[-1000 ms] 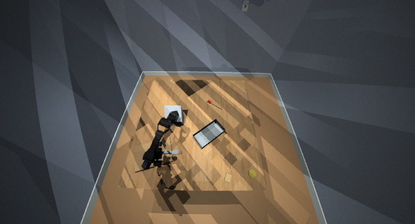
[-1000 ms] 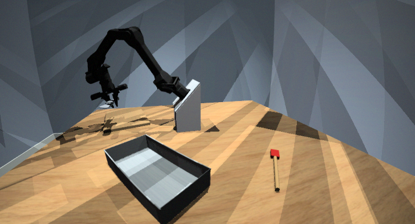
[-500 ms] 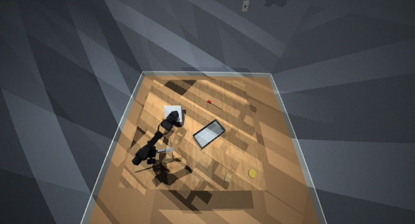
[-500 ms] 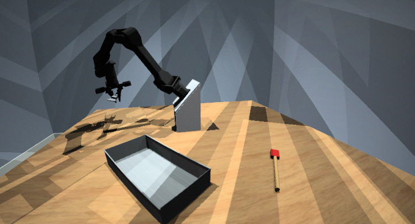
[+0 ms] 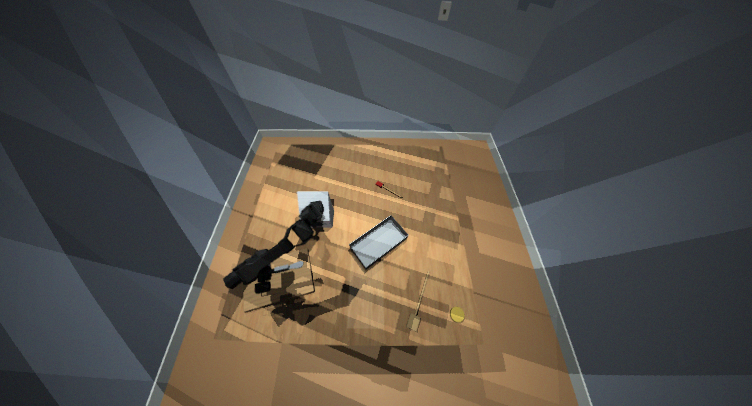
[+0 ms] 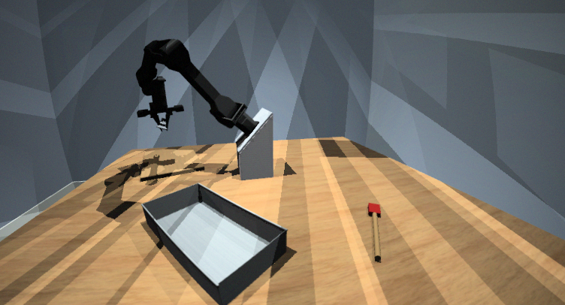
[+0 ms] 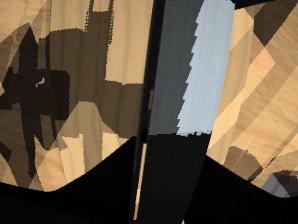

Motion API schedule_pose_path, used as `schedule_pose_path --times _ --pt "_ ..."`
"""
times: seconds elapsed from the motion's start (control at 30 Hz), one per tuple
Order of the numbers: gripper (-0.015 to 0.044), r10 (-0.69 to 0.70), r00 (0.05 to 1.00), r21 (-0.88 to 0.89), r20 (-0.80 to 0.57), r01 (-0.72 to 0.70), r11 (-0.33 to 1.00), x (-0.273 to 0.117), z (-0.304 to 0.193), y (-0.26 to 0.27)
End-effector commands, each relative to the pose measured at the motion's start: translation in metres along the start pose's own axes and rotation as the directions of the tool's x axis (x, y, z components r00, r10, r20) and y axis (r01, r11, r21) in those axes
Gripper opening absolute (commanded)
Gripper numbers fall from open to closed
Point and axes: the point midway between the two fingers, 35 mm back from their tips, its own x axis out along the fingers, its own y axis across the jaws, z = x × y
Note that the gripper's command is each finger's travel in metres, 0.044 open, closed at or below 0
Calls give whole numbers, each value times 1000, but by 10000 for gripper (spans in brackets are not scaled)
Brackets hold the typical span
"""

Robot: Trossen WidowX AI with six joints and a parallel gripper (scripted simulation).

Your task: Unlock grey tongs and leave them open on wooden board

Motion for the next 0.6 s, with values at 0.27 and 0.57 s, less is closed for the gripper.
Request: schedule_pose_path --times 0.27,0.57 --pt "-150 48 998 -52 38 -46 998 -15 18 -11" --pt "-150 -8 995 -98 97 18 995 -8 16 -14"
